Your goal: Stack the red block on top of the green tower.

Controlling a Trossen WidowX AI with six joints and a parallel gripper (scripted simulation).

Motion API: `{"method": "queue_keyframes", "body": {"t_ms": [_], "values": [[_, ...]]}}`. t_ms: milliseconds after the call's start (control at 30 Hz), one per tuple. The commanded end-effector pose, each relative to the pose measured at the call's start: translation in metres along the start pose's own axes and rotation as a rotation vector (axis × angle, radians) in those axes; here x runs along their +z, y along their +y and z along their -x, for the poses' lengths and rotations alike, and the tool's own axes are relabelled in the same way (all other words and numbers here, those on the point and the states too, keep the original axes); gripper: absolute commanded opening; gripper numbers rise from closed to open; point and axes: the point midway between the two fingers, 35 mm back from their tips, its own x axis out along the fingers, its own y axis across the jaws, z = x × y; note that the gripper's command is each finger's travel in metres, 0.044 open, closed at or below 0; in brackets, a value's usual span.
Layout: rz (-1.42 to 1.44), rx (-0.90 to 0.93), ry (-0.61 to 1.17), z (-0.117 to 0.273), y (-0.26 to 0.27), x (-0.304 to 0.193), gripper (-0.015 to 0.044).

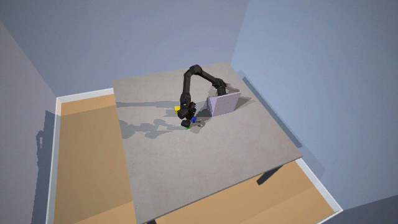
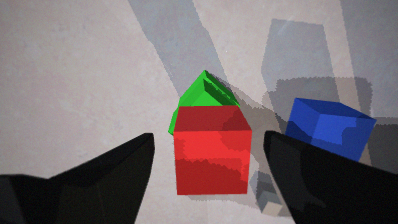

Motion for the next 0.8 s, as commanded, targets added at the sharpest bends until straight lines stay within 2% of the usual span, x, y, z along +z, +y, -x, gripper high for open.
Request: {"method": "queue_keyframes", "body": {"t_ms": [0, 67, 767], "values": [[0.000, 0.000, 0.000, -0.0003, 0.0001, -0.0001, 0.0394], [0.000, 0.000, 0.000, -0.0003, 0.0001, -0.0001, 0.0440], [0.000, 0.000, 0.000, -0.0003, 0.0001, -0.0001, 0.0440]]}}
